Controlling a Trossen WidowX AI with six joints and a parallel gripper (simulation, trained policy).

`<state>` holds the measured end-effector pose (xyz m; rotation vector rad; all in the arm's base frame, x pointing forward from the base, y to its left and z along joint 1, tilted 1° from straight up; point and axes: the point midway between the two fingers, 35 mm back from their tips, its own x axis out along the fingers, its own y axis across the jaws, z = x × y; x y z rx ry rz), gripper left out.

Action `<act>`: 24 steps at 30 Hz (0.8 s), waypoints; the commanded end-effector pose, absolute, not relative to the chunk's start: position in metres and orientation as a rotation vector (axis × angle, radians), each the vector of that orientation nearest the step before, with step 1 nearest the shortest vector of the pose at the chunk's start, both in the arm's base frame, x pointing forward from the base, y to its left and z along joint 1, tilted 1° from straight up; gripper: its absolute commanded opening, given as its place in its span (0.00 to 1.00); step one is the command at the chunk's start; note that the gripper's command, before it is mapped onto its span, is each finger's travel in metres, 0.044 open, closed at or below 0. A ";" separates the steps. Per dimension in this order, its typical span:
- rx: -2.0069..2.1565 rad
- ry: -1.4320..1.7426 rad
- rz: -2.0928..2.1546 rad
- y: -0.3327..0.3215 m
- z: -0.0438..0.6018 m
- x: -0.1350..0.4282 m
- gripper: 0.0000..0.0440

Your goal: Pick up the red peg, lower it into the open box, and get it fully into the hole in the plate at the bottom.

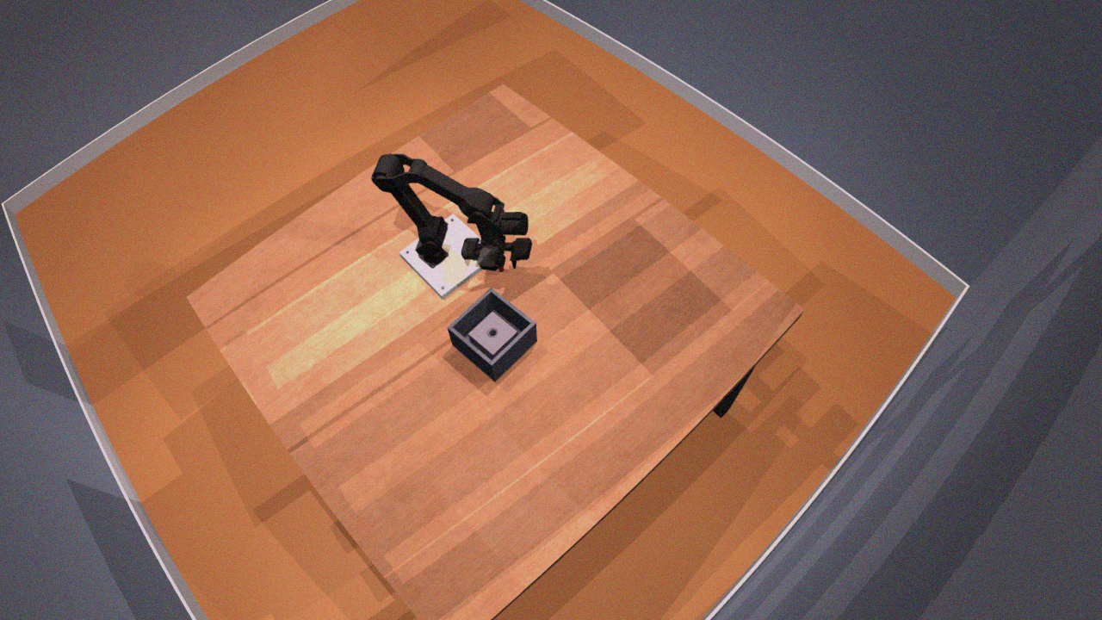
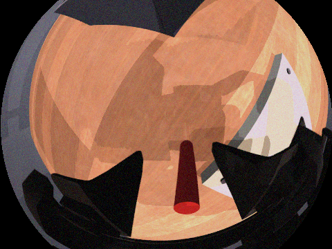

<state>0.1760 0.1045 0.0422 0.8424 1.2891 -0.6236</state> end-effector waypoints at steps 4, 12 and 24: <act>0.876 1.330 -0.651 0.105 0.039 0.174 0.27; 0.879 1.320 -0.637 0.101 0.046 0.182 0.00; 0.785 1.199 -0.579 0.082 0.086 0.203 0.00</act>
